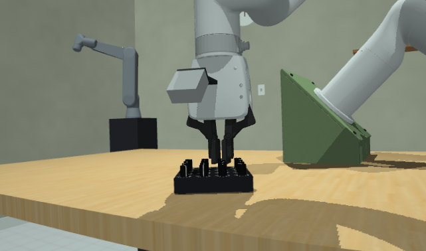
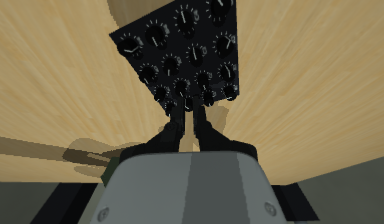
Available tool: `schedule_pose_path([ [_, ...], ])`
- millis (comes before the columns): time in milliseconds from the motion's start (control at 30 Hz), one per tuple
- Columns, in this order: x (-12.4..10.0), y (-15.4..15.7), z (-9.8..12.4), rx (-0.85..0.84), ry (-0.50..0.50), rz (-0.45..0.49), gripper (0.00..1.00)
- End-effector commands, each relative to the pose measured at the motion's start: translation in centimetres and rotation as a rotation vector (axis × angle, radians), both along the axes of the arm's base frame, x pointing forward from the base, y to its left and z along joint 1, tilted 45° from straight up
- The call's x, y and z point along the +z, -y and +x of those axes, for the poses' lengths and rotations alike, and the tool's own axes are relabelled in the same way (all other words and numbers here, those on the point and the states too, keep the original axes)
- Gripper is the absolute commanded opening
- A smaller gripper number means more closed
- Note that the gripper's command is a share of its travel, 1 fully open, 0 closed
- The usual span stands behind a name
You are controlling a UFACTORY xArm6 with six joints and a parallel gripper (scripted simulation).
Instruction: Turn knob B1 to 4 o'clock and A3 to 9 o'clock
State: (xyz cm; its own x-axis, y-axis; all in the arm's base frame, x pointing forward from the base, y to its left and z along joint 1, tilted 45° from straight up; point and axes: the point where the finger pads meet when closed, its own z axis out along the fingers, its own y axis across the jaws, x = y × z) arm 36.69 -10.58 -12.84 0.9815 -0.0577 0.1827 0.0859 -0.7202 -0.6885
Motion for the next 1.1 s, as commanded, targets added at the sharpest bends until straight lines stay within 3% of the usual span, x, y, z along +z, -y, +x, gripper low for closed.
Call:
schedule_pose_path([
  [0, 0.06, 0.14, 0.09, -0.001, 0.002, -0.002, 0.08],
  [533, 0.06, 0.14, 0.09, -0.019, -0.015, 0.002, 0.08],
  [1067, 0.06, 0.14, 0.09, -0.170, -0.163, 0.039, 0.08],
])
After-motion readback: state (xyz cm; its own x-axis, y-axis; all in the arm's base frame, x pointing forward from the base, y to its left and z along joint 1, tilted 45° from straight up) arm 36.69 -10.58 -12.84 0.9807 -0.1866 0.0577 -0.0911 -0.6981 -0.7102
